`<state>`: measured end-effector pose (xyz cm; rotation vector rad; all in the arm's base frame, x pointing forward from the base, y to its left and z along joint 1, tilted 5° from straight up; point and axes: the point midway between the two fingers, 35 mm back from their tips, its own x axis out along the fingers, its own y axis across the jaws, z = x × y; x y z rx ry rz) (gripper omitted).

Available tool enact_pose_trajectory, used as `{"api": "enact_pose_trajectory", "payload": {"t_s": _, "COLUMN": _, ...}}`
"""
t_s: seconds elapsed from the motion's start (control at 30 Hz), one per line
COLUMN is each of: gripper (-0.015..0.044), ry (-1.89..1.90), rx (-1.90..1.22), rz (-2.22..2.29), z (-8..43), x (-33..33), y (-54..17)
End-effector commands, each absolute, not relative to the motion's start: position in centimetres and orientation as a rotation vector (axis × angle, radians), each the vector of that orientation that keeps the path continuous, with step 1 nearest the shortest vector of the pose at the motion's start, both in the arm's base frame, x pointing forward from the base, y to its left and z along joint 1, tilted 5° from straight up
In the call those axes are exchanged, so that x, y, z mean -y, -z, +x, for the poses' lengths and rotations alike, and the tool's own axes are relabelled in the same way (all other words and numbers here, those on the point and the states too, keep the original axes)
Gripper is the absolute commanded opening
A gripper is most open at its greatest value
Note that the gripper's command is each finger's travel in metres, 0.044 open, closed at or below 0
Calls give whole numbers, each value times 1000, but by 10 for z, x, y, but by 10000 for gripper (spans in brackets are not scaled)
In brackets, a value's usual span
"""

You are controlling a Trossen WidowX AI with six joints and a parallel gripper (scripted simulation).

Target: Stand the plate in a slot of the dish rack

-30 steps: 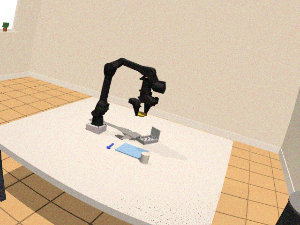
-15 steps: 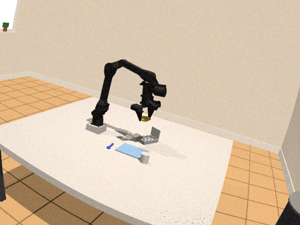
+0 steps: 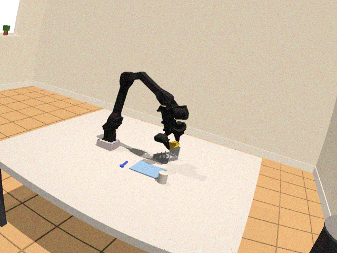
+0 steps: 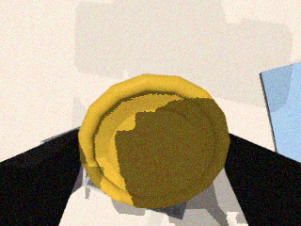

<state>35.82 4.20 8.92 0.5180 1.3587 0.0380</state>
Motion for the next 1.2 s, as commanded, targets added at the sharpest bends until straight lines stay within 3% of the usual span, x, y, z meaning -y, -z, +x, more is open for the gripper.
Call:
{"api": "enact_pose_trajectory", "payload": {"t_s": 0.0, "gripper": 0, "ry": -115, "rx": -1297, "rz": 542, "z": 371, "x": -45, "y": -78}}
{"api": "enact_pose_trajectory", "payload": {"t_s": 0.6, "gripper": 0, "ry": -399, "rx": -1019, "rz": 587, "z": 405, "x": -48, "y": -45}}
{"api": "enact_pose_trajectory", "payload": {"t_s": 1.17, "gripper": 0, "ry": -658, "rx": -735, "rz": 534, "z": 404, "x": -48, "y": -34}}
